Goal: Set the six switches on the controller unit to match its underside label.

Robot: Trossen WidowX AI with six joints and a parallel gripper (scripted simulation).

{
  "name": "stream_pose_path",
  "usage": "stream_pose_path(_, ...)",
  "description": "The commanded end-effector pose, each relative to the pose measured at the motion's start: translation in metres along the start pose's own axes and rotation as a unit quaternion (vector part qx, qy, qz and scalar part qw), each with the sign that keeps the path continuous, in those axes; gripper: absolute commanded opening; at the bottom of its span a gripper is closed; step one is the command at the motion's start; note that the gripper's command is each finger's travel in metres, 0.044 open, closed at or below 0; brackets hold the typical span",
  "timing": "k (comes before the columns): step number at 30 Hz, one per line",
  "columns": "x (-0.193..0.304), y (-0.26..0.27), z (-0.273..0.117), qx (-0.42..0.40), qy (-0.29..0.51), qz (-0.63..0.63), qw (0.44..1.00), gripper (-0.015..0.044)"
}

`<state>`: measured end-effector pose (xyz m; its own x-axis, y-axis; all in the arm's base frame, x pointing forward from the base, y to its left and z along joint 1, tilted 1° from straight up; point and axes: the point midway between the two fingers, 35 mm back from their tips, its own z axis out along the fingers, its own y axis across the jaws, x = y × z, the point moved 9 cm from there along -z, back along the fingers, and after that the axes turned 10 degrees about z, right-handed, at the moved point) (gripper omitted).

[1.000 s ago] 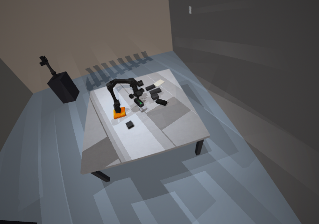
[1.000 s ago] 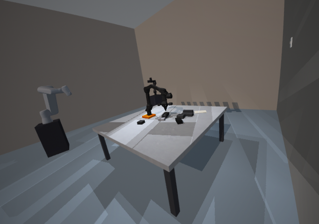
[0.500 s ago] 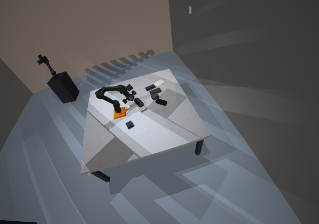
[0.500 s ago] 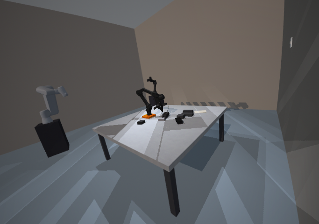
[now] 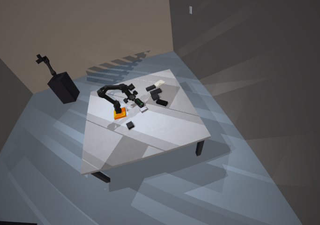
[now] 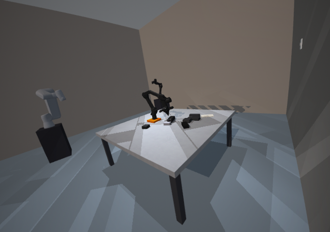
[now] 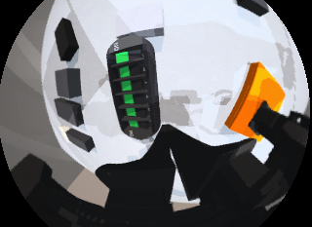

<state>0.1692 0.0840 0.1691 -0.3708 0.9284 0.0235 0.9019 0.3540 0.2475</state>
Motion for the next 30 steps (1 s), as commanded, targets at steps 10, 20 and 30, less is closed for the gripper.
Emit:
stream_pose_path(10, -0.027, 0.101, -0.002, 0.127, -0.037, -0.001, 0.991, 0.0)
stream_pose_path(20, -0.062, 0.161, 0.035, 0.233, -0.044, -0.003, 0.972, 0.0)
stream_pose_path(30, -0.064, 0.164, 0.038, 0.242, -0.043, 0.0, 0.969, 0.0)
